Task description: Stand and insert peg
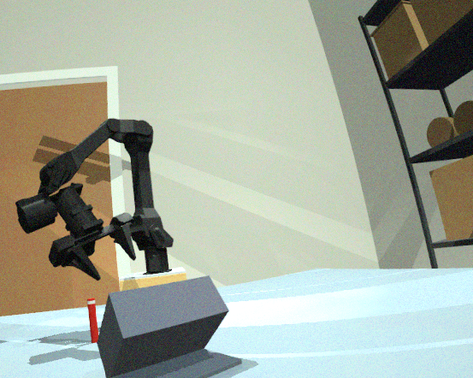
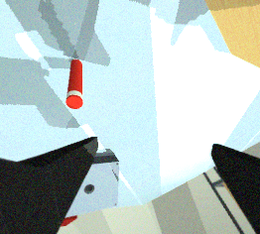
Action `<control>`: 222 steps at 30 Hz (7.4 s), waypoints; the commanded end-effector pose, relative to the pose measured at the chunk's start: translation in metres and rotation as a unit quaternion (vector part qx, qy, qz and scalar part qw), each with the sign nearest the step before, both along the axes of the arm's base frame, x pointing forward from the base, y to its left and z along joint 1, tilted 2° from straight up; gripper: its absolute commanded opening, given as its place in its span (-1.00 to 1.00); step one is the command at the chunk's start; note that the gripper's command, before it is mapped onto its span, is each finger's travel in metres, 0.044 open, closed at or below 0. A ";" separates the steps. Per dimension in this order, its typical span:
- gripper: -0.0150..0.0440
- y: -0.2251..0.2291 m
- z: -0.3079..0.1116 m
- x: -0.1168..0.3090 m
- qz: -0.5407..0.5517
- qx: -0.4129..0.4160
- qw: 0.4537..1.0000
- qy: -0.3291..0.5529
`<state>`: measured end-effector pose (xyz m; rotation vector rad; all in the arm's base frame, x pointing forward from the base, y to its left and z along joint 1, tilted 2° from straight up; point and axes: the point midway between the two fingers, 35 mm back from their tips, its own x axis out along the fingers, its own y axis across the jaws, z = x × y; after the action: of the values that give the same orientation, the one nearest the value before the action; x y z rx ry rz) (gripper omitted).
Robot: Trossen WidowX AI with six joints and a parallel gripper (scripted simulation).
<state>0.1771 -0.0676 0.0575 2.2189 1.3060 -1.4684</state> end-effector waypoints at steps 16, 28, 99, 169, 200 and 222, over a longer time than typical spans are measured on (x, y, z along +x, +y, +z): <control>1.00 -0.028 -0.001 0.037 -0.052 -0.286 0.955 0.059; 1.00 -0.028 -0.001 0.038 -0.054 -0.289 0.954 0.059; -0.25 -0.028 -0.081 0.044 -0.072 -0.286 0.954 0.061; -0.49 0.043 0.032 0.120 0.103 -0.216 0.941 -0.239; -0.49 0.080 0.028 0.155 0.160 -0.194 0.910 -0.330; -0.49 0.094 0.009 0.169 0.168 -0.191 0.905 -0.342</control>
<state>0.3472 0.0257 0.0714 1.8552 0.9792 -0.6312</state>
